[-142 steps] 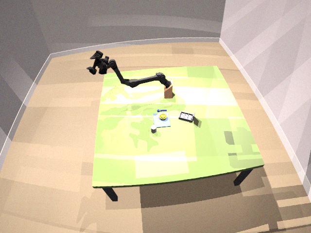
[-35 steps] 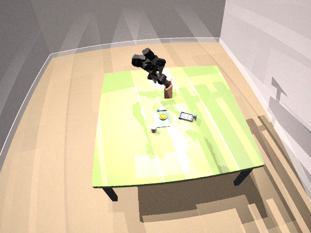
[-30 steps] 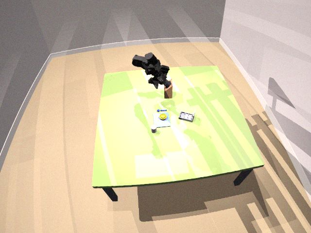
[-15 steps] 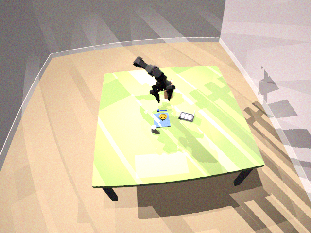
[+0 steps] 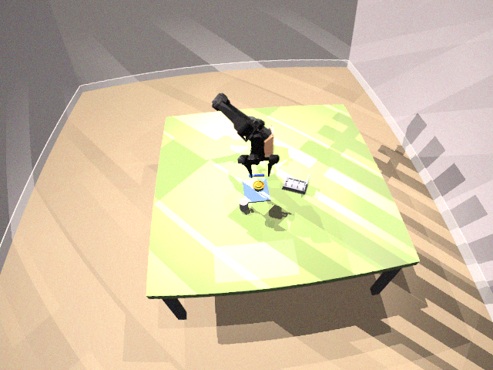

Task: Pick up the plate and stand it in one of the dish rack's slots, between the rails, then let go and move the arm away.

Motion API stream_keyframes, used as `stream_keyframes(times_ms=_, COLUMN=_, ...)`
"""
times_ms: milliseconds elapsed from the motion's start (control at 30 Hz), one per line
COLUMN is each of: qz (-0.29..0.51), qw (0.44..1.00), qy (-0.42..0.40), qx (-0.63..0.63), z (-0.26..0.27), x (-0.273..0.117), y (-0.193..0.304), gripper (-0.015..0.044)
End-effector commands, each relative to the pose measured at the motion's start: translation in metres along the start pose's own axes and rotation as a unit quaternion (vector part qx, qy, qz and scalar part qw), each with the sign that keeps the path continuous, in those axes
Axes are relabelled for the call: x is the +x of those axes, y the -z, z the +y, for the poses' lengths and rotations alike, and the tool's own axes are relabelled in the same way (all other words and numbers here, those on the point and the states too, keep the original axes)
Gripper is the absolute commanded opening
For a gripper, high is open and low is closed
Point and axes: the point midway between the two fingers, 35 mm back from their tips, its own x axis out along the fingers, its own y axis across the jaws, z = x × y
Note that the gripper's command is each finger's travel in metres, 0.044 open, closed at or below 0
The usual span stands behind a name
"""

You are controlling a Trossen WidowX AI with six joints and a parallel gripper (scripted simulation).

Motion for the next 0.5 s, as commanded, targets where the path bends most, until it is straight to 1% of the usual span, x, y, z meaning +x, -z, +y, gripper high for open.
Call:
stream_keyframes(times_ms=0, qz=0.048, qw=0.998, qy=0.018, qx=-0.038, z=-0.008, x=0.019, y=0.024, gripper=0.04)
stream_keyframes(times_ms=233, qz=0.14, qw=0.983, qy=0.045, qx=-0.106, z=-0.026, x=0.045, y=0.068, gripper=0.04)
stream_keyframes(times_ms=467, qz=0.224, qw=0.959, qy=0.059, qx=-0.164, z=-0.041, x=0.062, y=0.107, gripper=0.04)
